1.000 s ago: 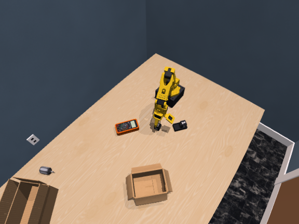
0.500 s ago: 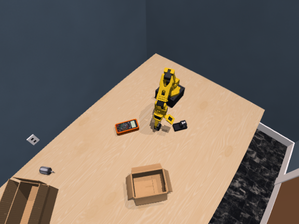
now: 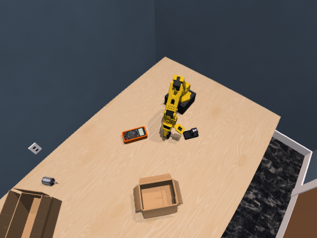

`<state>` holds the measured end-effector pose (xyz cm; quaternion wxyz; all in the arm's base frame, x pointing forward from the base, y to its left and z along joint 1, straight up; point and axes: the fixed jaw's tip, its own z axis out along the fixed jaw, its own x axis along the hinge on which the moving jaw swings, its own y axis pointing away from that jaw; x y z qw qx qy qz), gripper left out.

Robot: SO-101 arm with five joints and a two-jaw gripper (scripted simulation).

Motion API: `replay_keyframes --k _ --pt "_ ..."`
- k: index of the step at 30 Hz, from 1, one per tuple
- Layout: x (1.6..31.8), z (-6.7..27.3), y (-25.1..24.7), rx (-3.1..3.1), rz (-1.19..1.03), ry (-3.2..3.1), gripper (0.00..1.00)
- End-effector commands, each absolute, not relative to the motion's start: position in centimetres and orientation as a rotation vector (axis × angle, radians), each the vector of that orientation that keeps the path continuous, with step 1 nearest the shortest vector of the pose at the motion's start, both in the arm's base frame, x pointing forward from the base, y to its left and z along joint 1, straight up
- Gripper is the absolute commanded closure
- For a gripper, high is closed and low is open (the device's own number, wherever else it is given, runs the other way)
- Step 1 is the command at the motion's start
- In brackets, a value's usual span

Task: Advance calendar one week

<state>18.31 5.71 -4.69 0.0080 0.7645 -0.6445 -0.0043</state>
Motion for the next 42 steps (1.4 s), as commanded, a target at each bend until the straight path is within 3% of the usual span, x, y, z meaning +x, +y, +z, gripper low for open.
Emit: replay_keyframes --k 1,24,42 --pt "18.35 -5.12 5.53 2.39 -0.016 -2.015 0.65" --pt "18.3 -5.83 5.51 2.39 -0.016 -2.015 0.65" --pt "18.79 -5.84 5.59 2.39 -0.016 -2.016 0.72"
